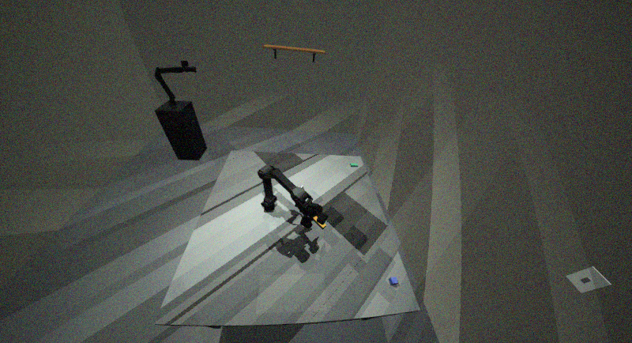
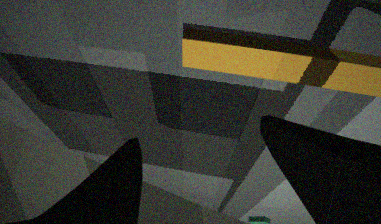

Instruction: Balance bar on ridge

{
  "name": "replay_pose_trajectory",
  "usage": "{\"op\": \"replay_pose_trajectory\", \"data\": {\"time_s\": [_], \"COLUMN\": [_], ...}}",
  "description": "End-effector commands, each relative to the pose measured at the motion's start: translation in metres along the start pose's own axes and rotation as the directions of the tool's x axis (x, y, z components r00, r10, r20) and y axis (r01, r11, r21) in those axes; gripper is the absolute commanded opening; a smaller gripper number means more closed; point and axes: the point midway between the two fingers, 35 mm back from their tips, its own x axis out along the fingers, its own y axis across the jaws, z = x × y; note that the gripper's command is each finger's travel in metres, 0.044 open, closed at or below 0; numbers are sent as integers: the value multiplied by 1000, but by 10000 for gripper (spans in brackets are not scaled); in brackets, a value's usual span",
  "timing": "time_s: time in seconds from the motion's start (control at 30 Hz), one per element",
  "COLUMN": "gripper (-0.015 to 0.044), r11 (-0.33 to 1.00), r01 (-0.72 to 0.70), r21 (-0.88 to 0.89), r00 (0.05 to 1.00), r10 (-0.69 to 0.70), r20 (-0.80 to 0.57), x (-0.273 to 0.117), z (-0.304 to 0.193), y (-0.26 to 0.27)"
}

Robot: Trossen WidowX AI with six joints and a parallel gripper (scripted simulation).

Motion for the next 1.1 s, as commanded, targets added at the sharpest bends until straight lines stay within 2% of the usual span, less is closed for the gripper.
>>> {"op": "replay_pose_trajectory", "data": {"time_s": [0.0,0.27,0.5,0.77,1.07], "gripper": [315,315,315,315,315], "r11": [992,911,765,518,166], "r01": [48,175,291,407,487], "r21": [-117,-375,-575,-752,-858], "r00": [998,983,956,911,845], "r10": [-44,-140,-215,-285,-339], "r20": [35,119,199,297,414], "x": [6,19,28,36,42], "z": [-4,-13,-21,-29,-39], "y": [-4,-15,-25,-37,-50]}}
